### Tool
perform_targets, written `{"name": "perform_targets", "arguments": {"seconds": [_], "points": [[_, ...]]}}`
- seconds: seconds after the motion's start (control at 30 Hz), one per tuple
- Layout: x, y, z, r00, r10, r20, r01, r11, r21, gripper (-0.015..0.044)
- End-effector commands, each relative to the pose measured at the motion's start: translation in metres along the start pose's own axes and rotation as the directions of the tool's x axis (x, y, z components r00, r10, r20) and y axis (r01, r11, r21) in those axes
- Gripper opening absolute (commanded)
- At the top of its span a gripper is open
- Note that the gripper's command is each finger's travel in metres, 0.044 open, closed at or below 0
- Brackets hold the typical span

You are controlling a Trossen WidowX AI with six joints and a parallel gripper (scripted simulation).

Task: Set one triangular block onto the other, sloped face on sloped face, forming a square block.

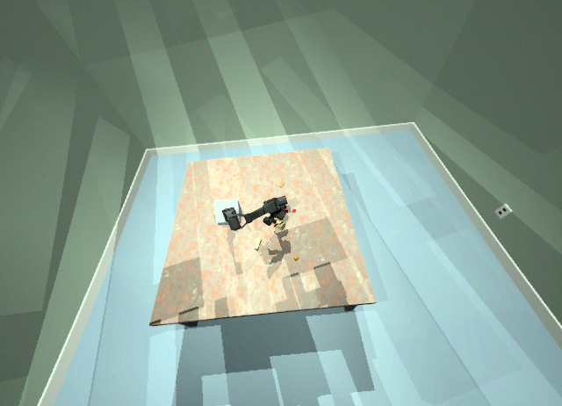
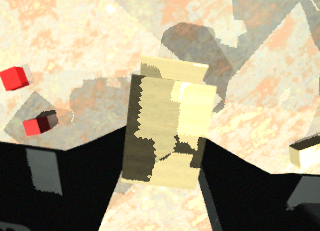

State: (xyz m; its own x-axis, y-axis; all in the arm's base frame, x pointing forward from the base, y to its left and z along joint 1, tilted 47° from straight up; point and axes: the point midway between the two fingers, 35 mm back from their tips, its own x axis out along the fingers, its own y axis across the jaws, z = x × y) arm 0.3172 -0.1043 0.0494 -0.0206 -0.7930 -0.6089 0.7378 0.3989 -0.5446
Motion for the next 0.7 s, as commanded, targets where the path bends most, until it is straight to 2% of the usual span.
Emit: {"name": "perform_targets", "arguments": {"seconds": [0.0, 0.67], "points": [[-0.0019, -0.0011, 0.0026, 1.0, 0.005, 0.008, -0.005, 1.0, 0.004, 0.0], [0.0005, -0.0005, 0.0041, 1.0, 0.007, 0.009, -0.007, 1.0, 0.005, 0.0]]}}
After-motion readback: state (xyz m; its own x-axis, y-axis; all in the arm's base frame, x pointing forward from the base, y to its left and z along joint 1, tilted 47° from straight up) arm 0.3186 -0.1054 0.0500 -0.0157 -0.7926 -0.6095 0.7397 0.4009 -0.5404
